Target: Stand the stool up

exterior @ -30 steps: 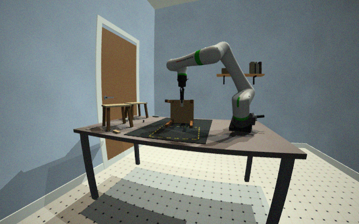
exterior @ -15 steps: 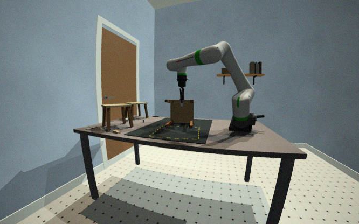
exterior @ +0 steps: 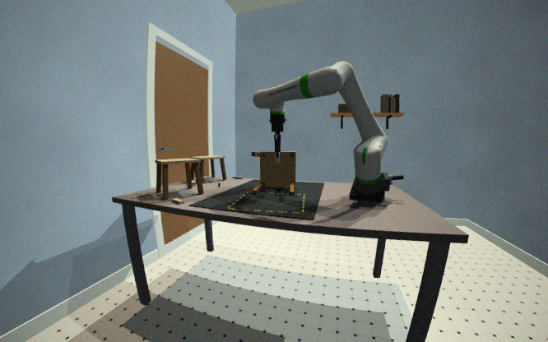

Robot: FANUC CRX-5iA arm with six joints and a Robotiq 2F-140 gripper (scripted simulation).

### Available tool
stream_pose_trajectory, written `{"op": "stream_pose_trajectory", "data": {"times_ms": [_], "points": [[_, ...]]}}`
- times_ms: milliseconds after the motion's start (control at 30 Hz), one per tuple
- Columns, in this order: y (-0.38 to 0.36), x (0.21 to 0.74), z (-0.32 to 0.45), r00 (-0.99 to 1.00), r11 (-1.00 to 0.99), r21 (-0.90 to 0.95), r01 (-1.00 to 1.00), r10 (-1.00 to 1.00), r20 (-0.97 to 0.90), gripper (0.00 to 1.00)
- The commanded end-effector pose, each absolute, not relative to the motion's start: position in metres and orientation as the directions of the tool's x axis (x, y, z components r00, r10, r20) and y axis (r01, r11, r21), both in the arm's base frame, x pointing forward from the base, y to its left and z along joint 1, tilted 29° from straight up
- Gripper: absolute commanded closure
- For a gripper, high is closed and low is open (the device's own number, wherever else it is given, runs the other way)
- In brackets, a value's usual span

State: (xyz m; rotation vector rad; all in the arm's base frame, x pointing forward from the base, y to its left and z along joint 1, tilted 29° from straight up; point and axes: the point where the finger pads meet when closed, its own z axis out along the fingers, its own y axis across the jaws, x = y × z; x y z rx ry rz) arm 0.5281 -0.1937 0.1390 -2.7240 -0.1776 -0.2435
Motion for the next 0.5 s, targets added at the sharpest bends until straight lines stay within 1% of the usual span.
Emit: {"op": "stream_pose_trajectory", "data": {"times_ms": [0, 233, 467], "points": [[-0.194, 0.528, 0.14, 0.976, -0.924, -0.35, 0.155, 0.089, 0.197, 0.9], [-0.183, 0.521, 0.171, 0.976, -0.928, -0.34, 0.153, 0.089, 0.197, 0.9], [-0.181, 0.52, 0.174, 0.977, -0.963, -0.235, 0.134, 0.088, 0.196, 0.9]]}}
